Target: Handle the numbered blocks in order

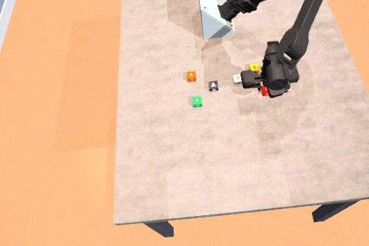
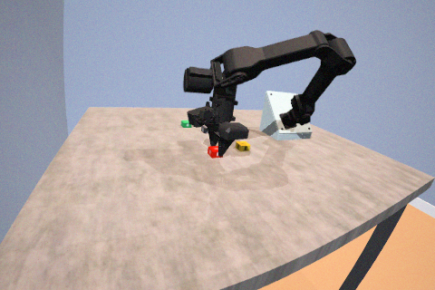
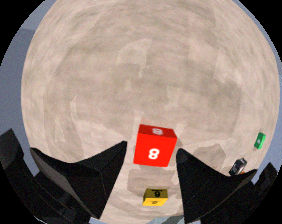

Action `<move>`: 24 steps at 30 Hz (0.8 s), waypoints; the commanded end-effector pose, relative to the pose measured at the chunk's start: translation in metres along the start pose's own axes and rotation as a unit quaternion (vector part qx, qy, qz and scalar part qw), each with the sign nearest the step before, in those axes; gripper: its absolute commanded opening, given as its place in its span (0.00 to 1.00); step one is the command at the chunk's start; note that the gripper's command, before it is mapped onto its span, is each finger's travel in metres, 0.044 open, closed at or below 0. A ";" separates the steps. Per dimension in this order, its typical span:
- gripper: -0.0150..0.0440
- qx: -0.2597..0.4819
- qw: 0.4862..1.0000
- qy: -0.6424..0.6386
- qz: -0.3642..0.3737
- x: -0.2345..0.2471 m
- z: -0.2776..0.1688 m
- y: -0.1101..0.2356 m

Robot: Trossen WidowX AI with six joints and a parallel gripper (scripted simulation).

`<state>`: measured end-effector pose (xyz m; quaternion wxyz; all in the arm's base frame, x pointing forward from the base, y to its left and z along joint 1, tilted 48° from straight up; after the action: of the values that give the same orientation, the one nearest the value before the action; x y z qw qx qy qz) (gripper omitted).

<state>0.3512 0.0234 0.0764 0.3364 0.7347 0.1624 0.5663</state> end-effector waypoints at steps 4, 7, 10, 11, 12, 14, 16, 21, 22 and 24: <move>0.93 0.002 1.000 -0.003 0.002 0.000 0.000 -0.001; 0.93 0.002 1.000 -0.003 0.002 0.000 0.000 0.001; 0.93 0.002 1.000 -0.003 0.001 0.000 0.000 0.032; 0.93 0.002 1.000 -0.003 0.001 0.000 0.000 0.035; 0.93 0.002 1.000 -0.003 0.001 0.000 0.000 0.035; 0.93 0.002 1.000 -0.003 0.001 0.000 0.000 0.035; 0.84 0.002 1.000 -0.003 0.001 0.000 0.001 0.043; 0.62 0.002 1.000 -0.003 -0.001 -0.001 0.002 0.106; 0.58 0.002 1.000 -0.003 0.000 -0.001 0.001 0.113; 0.49 0.002 1.000 -0.003 0.000 -0.001 0.000 0.115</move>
<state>0.3393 -0.0525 0.1479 0.3410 0.7335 0.1568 0.5667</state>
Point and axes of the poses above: the point midway between the two fingers, 35 mm back from their tips, its own y axis back along the fingers, its own x axis across the jaws, z = x × y, the point moved 1 cm from there along y, back along the fingers, and after that the axes turned 13 degrees about -y, right-handed, at the moved point
